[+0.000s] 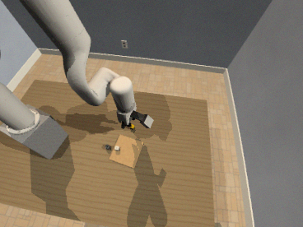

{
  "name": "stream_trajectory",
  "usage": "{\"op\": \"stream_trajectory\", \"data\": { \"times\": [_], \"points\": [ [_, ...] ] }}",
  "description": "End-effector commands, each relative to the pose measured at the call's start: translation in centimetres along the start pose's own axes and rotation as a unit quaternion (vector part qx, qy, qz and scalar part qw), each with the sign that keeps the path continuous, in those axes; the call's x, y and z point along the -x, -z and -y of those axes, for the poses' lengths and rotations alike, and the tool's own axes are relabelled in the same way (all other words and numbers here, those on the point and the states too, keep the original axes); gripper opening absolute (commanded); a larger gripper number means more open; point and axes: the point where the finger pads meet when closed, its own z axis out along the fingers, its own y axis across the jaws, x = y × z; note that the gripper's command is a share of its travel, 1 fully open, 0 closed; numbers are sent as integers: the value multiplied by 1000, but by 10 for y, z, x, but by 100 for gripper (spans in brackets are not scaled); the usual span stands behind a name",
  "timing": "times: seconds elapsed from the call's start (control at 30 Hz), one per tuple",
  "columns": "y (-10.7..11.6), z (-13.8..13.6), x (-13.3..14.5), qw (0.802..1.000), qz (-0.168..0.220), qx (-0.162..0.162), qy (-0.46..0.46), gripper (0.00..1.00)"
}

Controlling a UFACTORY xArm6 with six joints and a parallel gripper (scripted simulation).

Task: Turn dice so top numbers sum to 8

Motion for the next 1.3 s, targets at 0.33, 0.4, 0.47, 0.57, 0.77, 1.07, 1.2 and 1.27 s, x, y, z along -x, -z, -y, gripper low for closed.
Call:
{"op": "stream_trajectory", "data": {
  "times": [0.33, 0.4, 0.47, 0.57, 0.77, 1.07, 1.2, 1.27],
  "points": [
    [-3, 1, -1, 1000, -1, 0, 0, 36],
    [-5, 1, -1, 1000, -1, 0, 0, 36],
    [-7, 1, -1, 1000, -1, 0, 0, 36],
    [-10, 1, -2, 1000, -1, 0, 0, 36],
    [-16, 1, -2, 1000, -1, 0, 0, 36],
    [-30, 2, -2, 1000, -1, 0, 0, 36],
    [-36, 2, -2, 1000, -1, 0, 0, 36],
    [-36, 2, -2, 1000, -1, 0, 0, 36]
  ]
}}
